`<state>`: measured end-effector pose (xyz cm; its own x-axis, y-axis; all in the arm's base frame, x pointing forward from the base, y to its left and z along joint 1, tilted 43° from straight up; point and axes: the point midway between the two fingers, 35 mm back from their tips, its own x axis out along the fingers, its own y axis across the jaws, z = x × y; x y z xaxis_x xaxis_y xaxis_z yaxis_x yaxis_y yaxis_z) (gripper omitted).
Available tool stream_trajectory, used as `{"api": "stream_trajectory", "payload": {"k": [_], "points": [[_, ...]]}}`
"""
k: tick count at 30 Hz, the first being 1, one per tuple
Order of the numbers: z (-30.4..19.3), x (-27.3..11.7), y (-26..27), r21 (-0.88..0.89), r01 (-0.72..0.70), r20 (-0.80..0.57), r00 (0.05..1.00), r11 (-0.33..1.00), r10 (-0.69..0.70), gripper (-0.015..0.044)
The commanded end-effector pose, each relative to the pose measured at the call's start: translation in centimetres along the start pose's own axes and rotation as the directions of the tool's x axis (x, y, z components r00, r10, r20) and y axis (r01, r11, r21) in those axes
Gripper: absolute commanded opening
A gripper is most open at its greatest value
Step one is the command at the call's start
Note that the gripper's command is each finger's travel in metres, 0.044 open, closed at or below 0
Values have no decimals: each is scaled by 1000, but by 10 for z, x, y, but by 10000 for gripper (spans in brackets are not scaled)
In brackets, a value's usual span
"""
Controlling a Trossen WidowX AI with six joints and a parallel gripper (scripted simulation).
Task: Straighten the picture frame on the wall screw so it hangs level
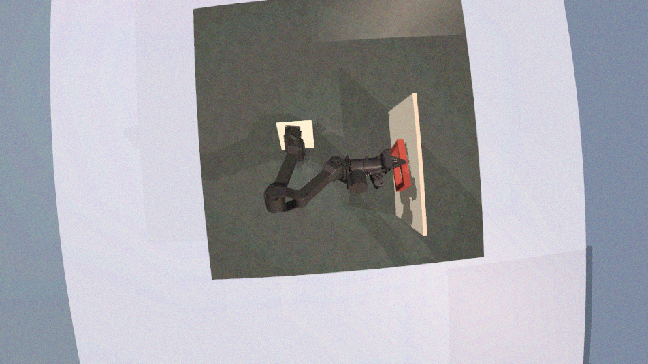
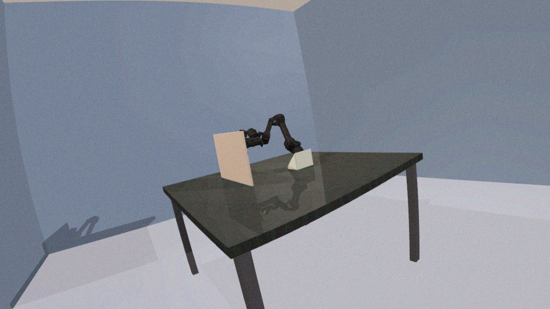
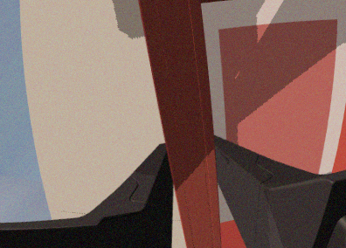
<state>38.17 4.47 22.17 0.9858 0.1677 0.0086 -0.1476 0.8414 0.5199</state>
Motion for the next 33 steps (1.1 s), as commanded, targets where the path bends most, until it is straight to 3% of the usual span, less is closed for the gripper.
{"api": "stream_trajectory", "payload": {"k": [1,33], "points": [[0,0,-1,-2,4,2,1000,1000,-4,0],[0,0,8,-2,4,2,1000,1000,-4,0]]}}
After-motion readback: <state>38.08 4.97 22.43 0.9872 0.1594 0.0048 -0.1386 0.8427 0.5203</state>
